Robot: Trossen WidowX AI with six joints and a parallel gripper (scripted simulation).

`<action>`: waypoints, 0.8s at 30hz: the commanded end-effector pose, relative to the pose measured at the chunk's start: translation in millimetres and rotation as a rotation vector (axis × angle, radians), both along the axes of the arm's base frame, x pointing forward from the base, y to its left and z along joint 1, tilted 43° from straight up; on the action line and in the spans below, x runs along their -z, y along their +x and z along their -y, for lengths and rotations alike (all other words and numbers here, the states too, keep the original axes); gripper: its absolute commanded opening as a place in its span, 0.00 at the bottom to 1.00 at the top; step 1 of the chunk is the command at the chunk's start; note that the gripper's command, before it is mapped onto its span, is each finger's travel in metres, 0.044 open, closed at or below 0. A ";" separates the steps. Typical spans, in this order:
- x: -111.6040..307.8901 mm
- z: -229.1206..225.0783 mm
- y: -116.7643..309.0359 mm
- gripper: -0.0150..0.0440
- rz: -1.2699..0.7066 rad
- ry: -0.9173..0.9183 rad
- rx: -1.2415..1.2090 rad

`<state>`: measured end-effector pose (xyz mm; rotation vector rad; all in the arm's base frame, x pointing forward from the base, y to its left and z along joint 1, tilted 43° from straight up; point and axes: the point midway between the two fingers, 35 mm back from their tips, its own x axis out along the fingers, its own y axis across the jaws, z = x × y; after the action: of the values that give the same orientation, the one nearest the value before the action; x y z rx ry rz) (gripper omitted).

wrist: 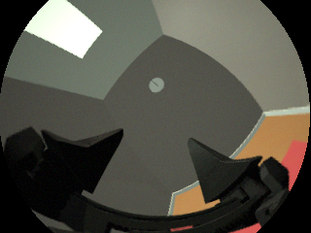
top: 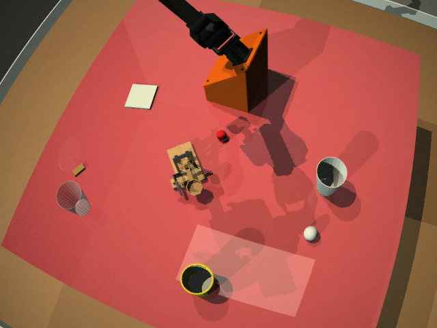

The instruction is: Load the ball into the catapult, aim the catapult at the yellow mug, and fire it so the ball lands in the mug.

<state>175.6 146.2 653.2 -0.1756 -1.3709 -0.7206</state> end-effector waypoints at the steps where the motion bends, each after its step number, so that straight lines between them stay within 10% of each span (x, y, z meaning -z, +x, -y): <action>1: -9.5 23.6 -34.9 1.00 0.040 0.056 0.019; 24: -16.2 128.5 -152.0 1.00 0.150 0.323 0.046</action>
<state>38.4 40.3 671.9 0.0618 -1.3919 -0.9549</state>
